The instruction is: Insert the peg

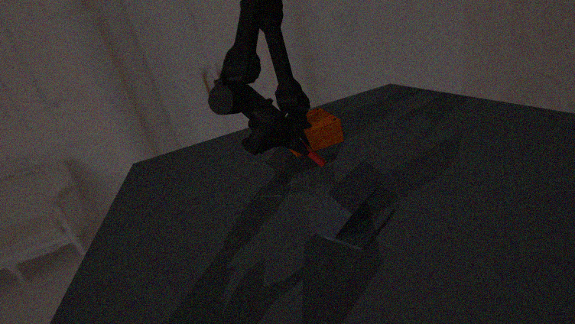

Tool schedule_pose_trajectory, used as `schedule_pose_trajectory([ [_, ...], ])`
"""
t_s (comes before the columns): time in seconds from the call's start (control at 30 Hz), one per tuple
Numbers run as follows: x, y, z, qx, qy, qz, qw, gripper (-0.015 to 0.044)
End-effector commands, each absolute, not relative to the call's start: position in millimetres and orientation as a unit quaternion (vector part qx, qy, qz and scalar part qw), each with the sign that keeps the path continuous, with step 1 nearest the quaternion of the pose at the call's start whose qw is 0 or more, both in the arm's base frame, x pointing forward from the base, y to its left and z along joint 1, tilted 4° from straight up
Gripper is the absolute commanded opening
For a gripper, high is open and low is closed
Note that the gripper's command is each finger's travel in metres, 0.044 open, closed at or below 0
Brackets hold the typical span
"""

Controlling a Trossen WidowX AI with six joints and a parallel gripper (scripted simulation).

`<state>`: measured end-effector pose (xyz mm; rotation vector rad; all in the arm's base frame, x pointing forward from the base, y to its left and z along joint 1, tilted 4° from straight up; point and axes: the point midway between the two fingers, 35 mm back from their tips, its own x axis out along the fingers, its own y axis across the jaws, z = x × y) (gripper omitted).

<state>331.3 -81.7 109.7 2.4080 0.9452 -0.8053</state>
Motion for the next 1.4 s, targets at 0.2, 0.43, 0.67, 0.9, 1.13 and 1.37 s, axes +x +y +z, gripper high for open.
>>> schedule_pose_trajectory([
  [0.2, 328, -94, 112, 0.885, 0.32, -0.283, 0.185, 0.0],
  [0.43, 326, -104, 114, 0.896, 0.306, -0.277, 0.167, 0.0],
  [0.67, 327, -107, 113, 0.901, 0.298, -0.274, 0.158, 0.0],
  [0.9, 335, -106, 108, 0.904, 0.294, -0.272, 0.153, 0.0],
  [1.13, 342, -105, 102, 0.907, 0.289, -0.27, 0.147, 0.0],
  [1.37, 349, -103, 97, 0.91, 0.284, -0.267, 0.141, 0.0],
])
